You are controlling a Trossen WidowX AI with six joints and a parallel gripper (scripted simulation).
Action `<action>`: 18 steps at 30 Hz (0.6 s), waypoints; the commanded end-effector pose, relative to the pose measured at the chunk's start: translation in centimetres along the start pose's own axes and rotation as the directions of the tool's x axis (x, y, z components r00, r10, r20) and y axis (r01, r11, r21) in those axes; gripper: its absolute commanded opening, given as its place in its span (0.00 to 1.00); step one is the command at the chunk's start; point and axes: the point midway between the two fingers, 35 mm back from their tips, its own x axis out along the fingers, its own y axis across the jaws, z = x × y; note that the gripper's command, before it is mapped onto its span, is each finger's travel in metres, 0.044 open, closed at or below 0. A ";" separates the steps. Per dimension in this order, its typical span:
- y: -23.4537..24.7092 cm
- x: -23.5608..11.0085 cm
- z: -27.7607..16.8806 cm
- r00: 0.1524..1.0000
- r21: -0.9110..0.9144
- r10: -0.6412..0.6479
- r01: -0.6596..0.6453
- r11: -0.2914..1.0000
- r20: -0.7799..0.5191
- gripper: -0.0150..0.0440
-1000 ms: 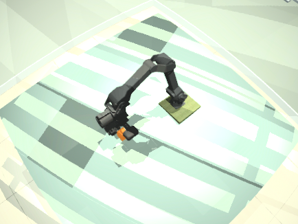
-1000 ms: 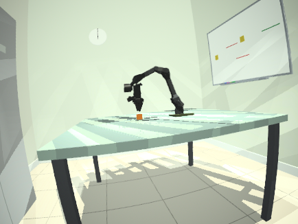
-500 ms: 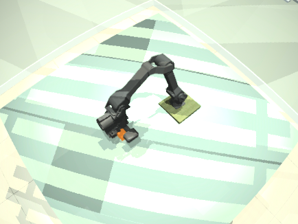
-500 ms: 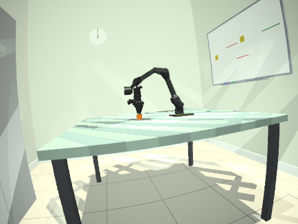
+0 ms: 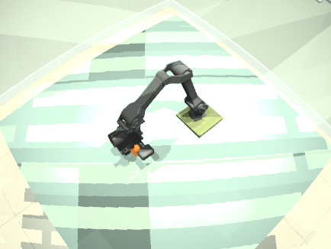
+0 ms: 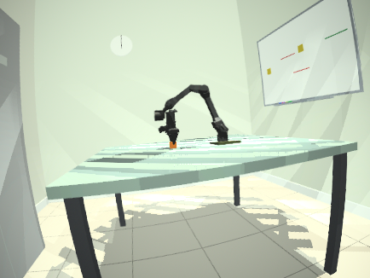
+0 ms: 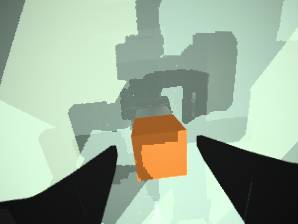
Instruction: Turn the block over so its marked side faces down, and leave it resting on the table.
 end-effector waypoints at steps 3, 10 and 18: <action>-0.1 0.1 -0.1 1.000 -0.004 -0.003 0.003 1.000 -0.002 0.60; -0.1 0.1 -0.1 1.000 -0.004 -0.003 0.003 1.000 -0.002 0.49; -0.1 0.1 -0.1 1.000 -0.004 -0.003 0.003 1.000 -0.002 0.40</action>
